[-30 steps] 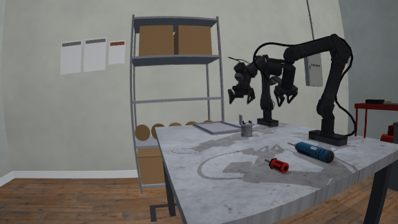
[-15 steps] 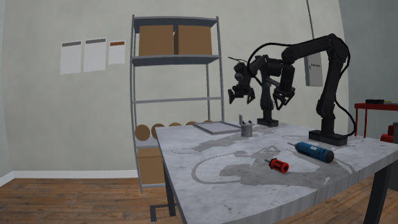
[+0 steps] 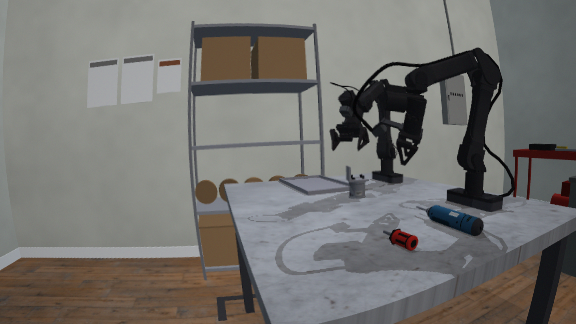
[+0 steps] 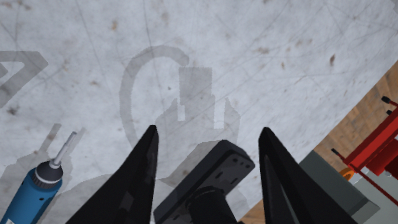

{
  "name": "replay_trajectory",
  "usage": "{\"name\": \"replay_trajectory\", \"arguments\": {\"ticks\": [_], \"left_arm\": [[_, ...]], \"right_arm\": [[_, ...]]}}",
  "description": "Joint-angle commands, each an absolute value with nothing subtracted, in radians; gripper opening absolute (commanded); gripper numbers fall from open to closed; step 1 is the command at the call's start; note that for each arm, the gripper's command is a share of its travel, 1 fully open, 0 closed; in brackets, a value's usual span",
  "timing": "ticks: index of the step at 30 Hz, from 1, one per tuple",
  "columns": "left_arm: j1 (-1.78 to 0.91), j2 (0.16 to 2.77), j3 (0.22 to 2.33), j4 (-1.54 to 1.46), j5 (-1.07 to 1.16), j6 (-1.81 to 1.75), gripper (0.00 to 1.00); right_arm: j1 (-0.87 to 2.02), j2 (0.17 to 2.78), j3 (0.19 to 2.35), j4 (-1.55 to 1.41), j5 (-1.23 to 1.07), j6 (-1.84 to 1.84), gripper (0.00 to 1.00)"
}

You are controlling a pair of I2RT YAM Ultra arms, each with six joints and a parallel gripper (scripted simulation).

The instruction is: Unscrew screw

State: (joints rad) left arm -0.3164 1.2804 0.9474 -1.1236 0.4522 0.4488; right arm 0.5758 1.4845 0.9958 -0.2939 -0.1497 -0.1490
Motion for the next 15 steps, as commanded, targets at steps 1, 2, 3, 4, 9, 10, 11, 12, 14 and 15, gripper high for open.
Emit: {"name": "replay_trajectory", "arguments": {"ticks": [1,2,3,4,9,10,11,12,14,15], "left_arm": [[-0.283,1.295,0.976,-1.107,0.437,0.385,0.65],[-0.27,1.299,0.976,-1.106,0.432,0.366,0.65],[-0.258,1.302,0.975,-1.104,0.426,0.346,0.65],[-0.246,1.305,0.976,-1.103,0.421,0.326,0.65],[-0.189,1.327,0.981,-1.095,0.39,0.223,0.65],[-0.178,1.332,0.983,-1.093,0.384,0.202,0.65],[-0.168,1.337,0.985,-1.092,0.377,0.181,0.65],[-0.169,1.338,0.986,-1.091,0.376,0.179,0.65],[-0.189,1.31,0.987,-1.092,0.375,0.176,0.65],[-0.189,1.31,0.987,-1.092,0.375,0.176,0.65]], "right_arm": [[0.576,1.48,1.001,-0.29,-0.15,-0.149,1.0],[0.576,1.48,1.001,-0.29,-0.15,-0.149,1.0],[0.576,1.48,1.001,-0.29,-0.15,-0.149,1.0],[0.576,1.48,1.001,-0.29,-0.15,-0.149,1.0],[0.576,1.48,1.001,-0.29,-0.15,-0.149,1.0],[0.576,1.48,1.001,-0.29,-0.15,-0.149,1.0],[0.576,1.48,1.001,-0.29,-0.15,-0.149,1.0],[0.576,1.48,1.001,-0.29,-0.15,-0.149,1.0],[0.576,1.48,1.001,-0.29,-0.15,-0.149,1.0],[0.576,1.48,1.001,-0.29,-0.15,-0.149,1.0]]}}
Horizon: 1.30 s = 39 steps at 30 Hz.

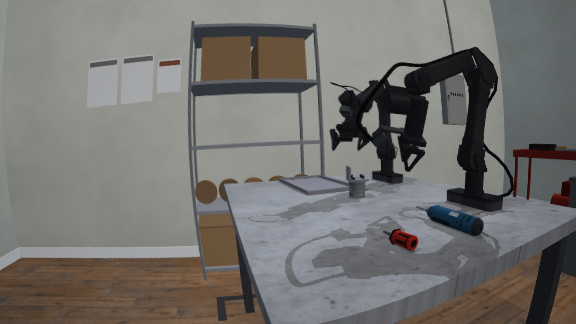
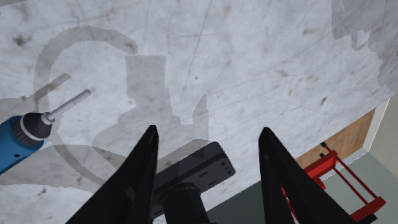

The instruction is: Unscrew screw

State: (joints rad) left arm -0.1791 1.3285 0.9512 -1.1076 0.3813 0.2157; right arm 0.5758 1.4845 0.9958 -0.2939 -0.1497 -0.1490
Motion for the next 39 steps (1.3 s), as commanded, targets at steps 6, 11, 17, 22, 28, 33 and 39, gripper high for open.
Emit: {"name": "replay_trajectory", "arguments": {"ticks": [6,11,17,22,28,33,39], "left_arm": [[-0.11,1.352,0.985,-1.085,0.344,0.077,0.65],[-0.053,1.374,0.99,-1.077,0.314,-0.026,0.65],[-0.052,1.359,0.997,-1.074,0.299,-0.072,0.65],[0.015,1.396,0.994,-1.068,0.274,-0.153,0.65],[0.084,1.421,1.0,-1.059,0.237,-0.275,0.65],[0.085,1.408,1.006,-1.056,0.223,-0.321,0.65],[0.151,1.443,1.003,-1.05,0.197,-0.402,0.65]], "right_arm": [[0.576,1.48,1.001,-0.29,-0.15,-0.149,1.0],[0.576,1.48,1.001,-0.29,-0.15,-0.149,1.0],[0.576,1.48,1.001,-0.29,-0.15,-0.149,1.0],[0.576,1.48,1.001,-0.29,-0.15,-0.149,1.0],[0.576,1.48,1.001,-0.29,-0.15,-0.149,1.0],[0.576,1.48,1.001,-0.29,-0.15,-0.149,1.0],[0.576,1.48,1.001,-0.29,-0.15,-0.149,1.0]]}}
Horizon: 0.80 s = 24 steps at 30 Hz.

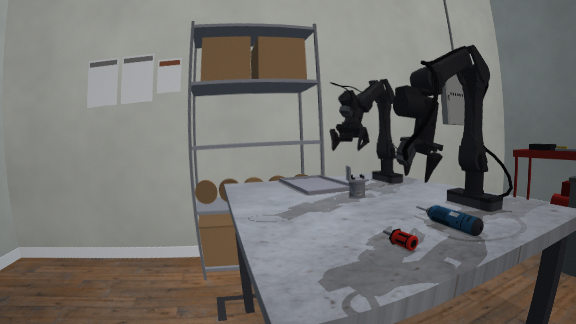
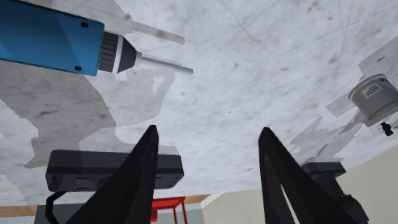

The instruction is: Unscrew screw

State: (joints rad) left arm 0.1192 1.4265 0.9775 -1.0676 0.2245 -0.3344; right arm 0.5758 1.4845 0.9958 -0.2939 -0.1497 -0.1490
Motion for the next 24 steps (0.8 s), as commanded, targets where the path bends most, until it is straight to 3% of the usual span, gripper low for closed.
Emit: {"name": "replay_trajectory", "arguments": {"ticks": [1,24], "left_arm": [[0.163,1.446,1.003,-1.048,0.191,-0.422,0.65],[0.368,1.52,1.019,-1.021,0.079,-0.793,0.65]], "right_arm": [[0.576,1.48,1.001,-0.29,-0.15,-0.149,1.0],[0.576,1.48,1.001,-0.29,-0.15,-0.149,1.0]]}}
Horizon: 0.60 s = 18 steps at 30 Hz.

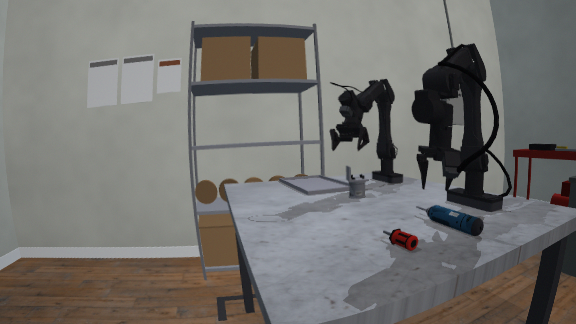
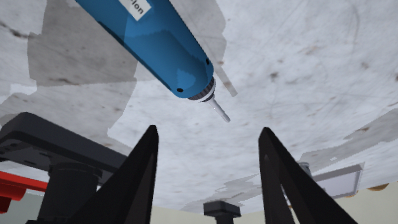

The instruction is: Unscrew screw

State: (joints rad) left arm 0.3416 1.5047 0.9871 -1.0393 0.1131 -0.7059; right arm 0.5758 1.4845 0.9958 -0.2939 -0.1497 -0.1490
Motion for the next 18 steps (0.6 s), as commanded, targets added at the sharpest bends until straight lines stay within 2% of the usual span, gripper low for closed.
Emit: {"name": "replay_trajectory", "arguments": {"ticks": [1,6,18], "left_arm": [[0.38,1.525,1.021,-1.019,0.072,-0.814,0.65],[0.359,1.509,1.025,-1.026,0.071,-0.818,0.65],[0.516,1.572,1.03,-1.001,-0.004,-1.063,0.65]], "right_arm": [[0.576,1.48,1.001,-0.29,-0.15,-0.149,1.0],[0.576,1.48,1.001,-0.29,-0.15,-0.149,1.0],[0.576,1.48,1.001,-0.29,-0.15,-0.149,1.0]]}}
